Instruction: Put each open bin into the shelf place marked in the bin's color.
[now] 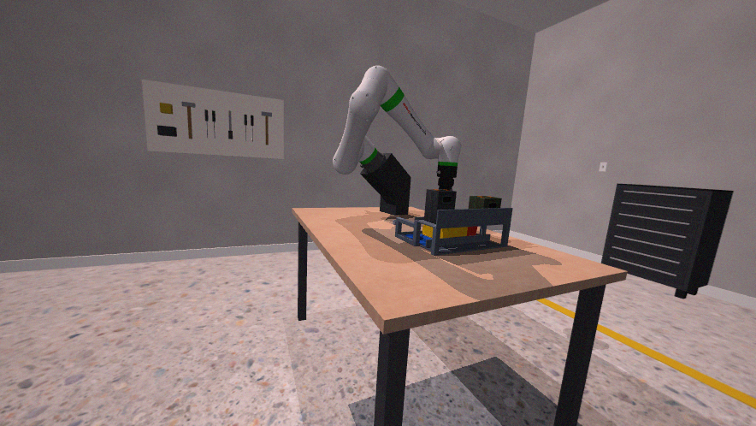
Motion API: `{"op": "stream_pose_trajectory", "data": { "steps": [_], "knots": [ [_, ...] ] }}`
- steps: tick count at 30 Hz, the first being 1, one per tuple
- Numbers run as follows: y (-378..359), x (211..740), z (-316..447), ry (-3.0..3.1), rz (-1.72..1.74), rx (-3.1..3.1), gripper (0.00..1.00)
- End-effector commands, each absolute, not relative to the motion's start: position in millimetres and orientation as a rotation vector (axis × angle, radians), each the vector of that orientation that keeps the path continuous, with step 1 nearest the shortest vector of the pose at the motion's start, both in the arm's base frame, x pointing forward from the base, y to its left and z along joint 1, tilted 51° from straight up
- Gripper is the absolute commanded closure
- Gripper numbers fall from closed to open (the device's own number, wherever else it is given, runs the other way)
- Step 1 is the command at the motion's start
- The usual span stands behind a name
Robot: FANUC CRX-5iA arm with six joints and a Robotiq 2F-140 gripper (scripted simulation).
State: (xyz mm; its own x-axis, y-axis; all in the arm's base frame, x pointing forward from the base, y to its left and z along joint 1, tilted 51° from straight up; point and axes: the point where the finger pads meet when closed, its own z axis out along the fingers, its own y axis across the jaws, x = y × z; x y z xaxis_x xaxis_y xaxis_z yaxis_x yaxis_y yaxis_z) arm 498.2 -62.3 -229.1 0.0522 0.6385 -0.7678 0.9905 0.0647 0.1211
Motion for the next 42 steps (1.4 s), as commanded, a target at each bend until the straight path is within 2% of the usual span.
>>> {"op": "stream_pose_trajectory", "data": {
  "steps": [1,42],
  "knots": [
    [-62,499,-229,1.660,-0.653,1.647,1.00],
    [-61,518,-227,1.660,-0.653,1.647,1.00]
  ]
}}
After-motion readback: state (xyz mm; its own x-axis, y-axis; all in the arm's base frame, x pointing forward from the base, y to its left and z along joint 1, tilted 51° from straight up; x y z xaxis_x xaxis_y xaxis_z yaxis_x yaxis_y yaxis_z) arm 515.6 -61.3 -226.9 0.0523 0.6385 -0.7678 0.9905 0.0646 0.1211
